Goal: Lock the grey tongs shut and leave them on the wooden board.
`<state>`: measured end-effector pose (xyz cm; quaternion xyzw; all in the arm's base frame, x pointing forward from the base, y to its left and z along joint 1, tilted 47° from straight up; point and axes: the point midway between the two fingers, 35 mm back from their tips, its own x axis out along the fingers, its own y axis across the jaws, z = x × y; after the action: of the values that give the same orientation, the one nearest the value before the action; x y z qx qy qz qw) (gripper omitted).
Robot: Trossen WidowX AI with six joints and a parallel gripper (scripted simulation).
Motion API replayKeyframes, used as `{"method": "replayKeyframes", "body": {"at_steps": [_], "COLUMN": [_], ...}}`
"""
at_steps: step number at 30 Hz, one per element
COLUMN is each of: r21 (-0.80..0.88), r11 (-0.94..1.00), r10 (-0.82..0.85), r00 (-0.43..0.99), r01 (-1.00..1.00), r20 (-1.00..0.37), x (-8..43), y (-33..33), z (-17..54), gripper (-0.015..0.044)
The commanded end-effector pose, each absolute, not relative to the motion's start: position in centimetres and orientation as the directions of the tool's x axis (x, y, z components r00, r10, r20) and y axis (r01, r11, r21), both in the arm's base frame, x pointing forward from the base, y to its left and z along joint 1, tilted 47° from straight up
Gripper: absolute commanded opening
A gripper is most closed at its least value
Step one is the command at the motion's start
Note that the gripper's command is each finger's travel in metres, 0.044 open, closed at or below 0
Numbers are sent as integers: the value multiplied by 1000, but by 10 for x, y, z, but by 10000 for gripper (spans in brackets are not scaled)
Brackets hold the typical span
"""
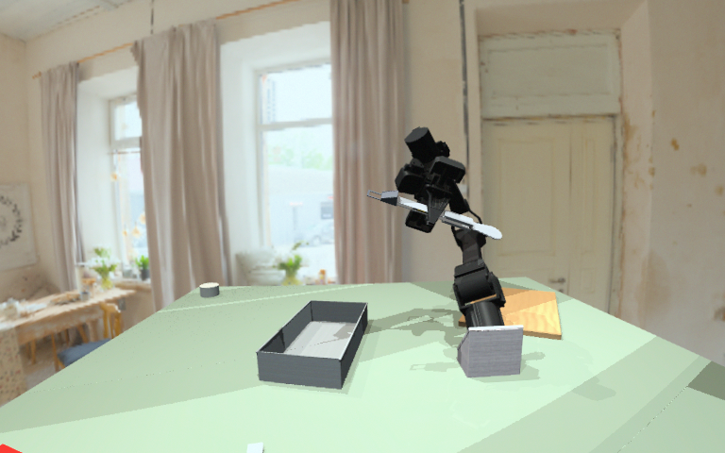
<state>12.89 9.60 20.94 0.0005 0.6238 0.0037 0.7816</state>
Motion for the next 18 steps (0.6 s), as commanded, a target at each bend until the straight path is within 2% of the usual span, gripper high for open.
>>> {"method": "replayKeyframes", "body": {"at_steps": [1, 18], "r21": [44, 135], "r11": [999, 990], "r10": [45, 136], "r00": [185, 22], "r01": [-11, -41], "r20": [-982, -990], "x": [116, 59], "y": [110, 147], "z": [207, 202], "gripper": [-150, -150]}}
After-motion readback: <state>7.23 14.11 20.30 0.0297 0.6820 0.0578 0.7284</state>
